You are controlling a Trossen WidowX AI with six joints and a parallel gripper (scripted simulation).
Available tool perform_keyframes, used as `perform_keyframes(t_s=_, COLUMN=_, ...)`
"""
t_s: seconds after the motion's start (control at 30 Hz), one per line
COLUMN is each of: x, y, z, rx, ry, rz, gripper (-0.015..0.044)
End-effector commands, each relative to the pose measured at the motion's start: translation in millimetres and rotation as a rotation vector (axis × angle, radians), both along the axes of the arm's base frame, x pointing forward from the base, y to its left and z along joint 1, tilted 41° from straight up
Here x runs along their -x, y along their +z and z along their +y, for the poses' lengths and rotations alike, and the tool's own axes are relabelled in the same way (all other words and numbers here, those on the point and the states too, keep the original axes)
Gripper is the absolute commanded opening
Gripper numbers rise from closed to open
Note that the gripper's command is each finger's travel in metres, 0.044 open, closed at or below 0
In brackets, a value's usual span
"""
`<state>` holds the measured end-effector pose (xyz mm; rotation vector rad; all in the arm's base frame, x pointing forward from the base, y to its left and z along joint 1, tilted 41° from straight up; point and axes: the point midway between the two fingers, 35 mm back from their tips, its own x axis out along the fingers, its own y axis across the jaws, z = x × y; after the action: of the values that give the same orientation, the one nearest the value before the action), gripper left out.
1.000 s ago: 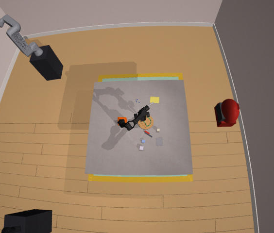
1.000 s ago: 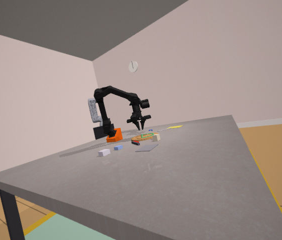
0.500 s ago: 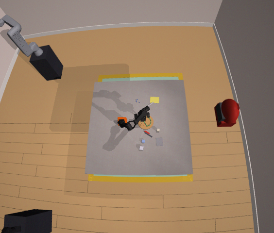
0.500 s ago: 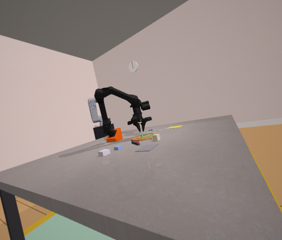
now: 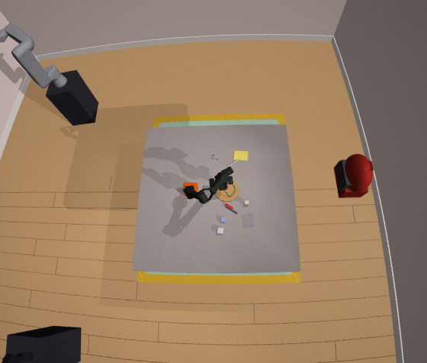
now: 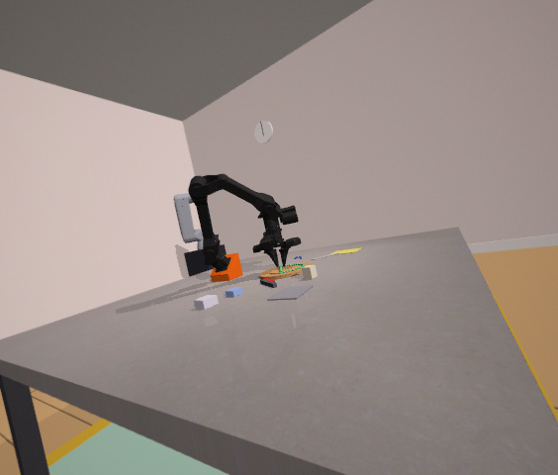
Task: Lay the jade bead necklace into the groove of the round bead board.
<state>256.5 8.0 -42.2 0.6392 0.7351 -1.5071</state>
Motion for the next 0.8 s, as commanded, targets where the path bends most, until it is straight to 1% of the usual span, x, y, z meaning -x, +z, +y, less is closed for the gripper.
perform_keyframes(t_s=0.0, x=2.6, y=-1.8, z=-2.2, rx=0.006, ry=0.007, rz=0.008, gripper=0.012)
perform_keyframes(t_s=0.03, x=2.6, y=-1.8, z=-2.2, rx=0.006, ry=0.007, rz=0.008, gripper=0.012)
perform_keyframes(t_s=0.17, x=0.4, y=-0.7, z=-0.6, rx=0.001, ry=0.001, rz=0.001, gripper=0.0015)
perform_keyframes(t_s=0.2, x=0.4, y=-0.7, z=-0.6, rx=0.001, ry=0.001, rz=0.001, gripper=0.0)
perform_keyframes(t_s=0.77, x=0.4, y=-0.7, z=-0.6, rx=0.001, ry=0.001, rz=0.001, gripper=0.0)
